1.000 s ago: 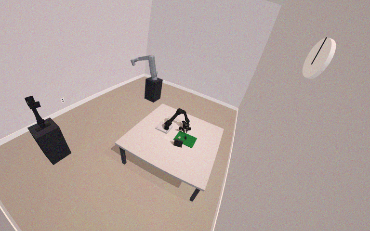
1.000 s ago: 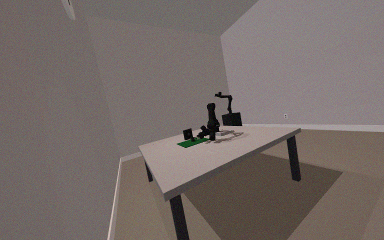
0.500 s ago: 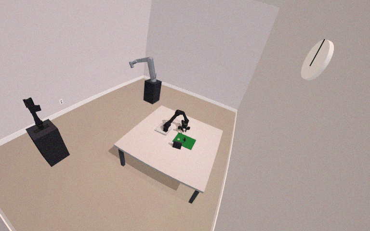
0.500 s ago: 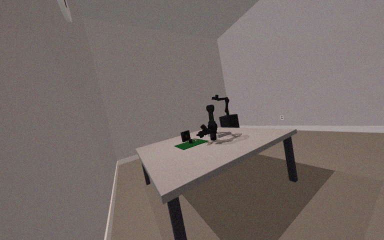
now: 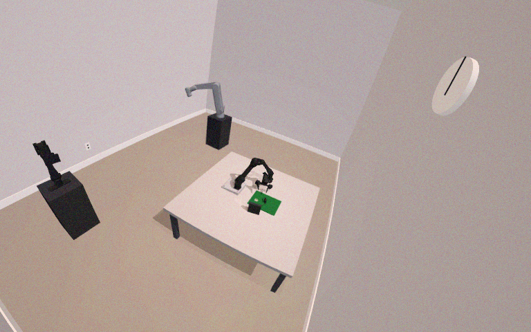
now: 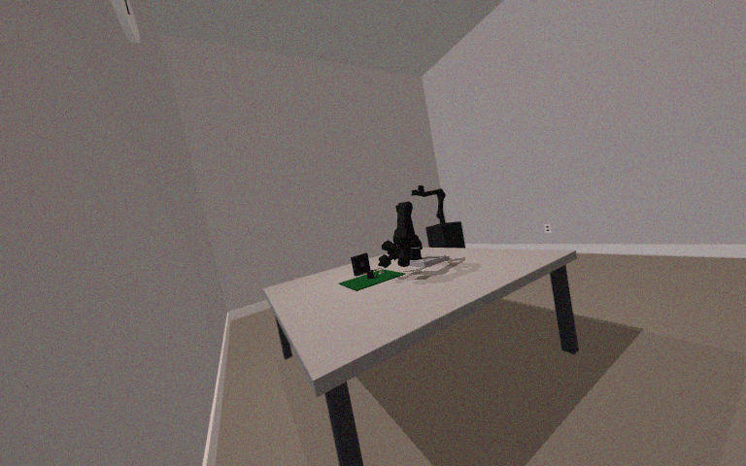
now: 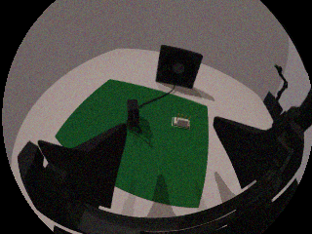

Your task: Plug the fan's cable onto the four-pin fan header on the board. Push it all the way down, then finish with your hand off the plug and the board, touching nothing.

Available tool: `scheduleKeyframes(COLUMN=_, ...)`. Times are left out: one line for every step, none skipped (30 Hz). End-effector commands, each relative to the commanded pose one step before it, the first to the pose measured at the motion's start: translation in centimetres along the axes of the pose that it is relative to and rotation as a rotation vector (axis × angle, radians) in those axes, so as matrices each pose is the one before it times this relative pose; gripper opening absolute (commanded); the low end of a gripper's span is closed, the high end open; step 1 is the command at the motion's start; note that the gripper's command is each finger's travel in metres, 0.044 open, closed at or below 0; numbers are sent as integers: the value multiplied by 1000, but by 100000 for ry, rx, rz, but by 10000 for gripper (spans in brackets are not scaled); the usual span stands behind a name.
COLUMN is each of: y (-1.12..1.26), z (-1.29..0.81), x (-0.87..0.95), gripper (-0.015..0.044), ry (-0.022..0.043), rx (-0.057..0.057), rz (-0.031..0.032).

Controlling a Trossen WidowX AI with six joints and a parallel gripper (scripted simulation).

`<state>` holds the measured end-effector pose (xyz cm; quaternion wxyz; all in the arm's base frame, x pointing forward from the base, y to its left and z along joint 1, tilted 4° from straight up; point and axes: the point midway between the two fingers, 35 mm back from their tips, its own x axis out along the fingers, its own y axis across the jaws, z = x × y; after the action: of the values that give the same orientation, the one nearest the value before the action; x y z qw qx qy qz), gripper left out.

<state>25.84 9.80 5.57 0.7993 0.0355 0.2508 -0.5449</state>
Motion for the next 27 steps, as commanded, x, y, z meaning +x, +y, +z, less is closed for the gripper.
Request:
scheduleKeyframes(y=-95, z=455, x=207, gripper=440, ry=10544, rx=-711, rz=-3997)
scheduleKeyframes(y=-57, z=47, x=80, gripper=440, ry=2398, rx=-561, rz=-969)
scheduleKeyframes(y=-52, z=48, x=72, gripper=440, ry=2420, rx=-562, rz=-890)
scheduleKeyframes(y=-47, z=49, x=64, gripper=440, ry=2440, rx=-564, rz=-810)
scheduleKeyframes(y=-42, z=50, x=55, gripper=440, ry=2457, rx=-567, rz=-730)
scheduleKeyframes(y=-37, z=50, x=47, gripper=440, ry=2472, rx=-569, rz=-649)
scheduleKeyframes(y=-33, z=51, x=38, gripper=440, ry=2485, rx=-573, rz=-567)
scheduleKeyframes(y=-28, z=52, x=30, gripper=440, ry=2495, rx=-577, rz=-485)
scheduleKeyframes(y=-23, z=53, x=21, gripper=440, ry=2503, rx=-581, rz=-403)
scheduleKeyframes(y=-19, z=54, x=12, gripper=440, ry=2508, rx=-586, rz=-321)
scheduleKeyframes(y=-15, z=55, x=4, gripper=440, ry=2511, rx=-591, rz=-238)
scheduleKeyframes(y=-10, z=56, x=-5, gripper=440, ry=2511, rx=-597, rz=-155)
scheduleKeyframes(y=-6, z=57, x=-14, gripper=440, ry=2509, rx=-603, rz=-72)
scheduleKeyframes(y=-2, z=58, x=-23, gripper=440, ry=2504, rx=-610, rz=11)
scheduleKeyframes(y=2, z=60, x=-32, gripper=440, ry=2497, rx=-618, rz=93)
scheduleKeyframes(y=5, z=61, x=-41, gripper=440, ry=2487, rx=-626, rz=176)
scheduleKeyframes(y=9, z=62, x=-50, gripper=440, ry=2475, rx=-635, rz=258)
scheduleKeyframes(y=13, z=63, x=-60, gripper=440, ry=2461, rx=-644, rz=339)
scheduleKeyframes(y=17, z=64, x=-69, gripper=440, ry=2444, rx=-654, rz=421)
scheduleKeyframes(y=20, z=65, x=-78, gripper=440, ry=2424, rx=-665, rz=501)
scheduleKeyframes(y=24, z=66, x=-87, gripper=440, ry=2402, rx=-676, rz=581)
scheduleKeyframes(y=27, z=67, x=-96, gripper=440, ry=2378, rx=-688, rz=660)
scheduleKeyframes(y=29, z=65, x=-101, gripper=440, ry=2261, rx=-673, rz=709)
scheduleKeyframes(y=33, z=66, x=-109, gripper=440, ry=2234, rx=-685, rz=780)
scheduleKeyframes(y=36, z=67, x=-118, gripper=440, ry=2205, rx=-697, rz=851)
scheduleKeyframes(y=39, z=67, x=-126, gripper=440, ry=2174, rx=-710, rz=920)
scheduleKeyframes(y=42, z=68, x=-135, gripper=440, ry=2141, rx=-724, rz=989)
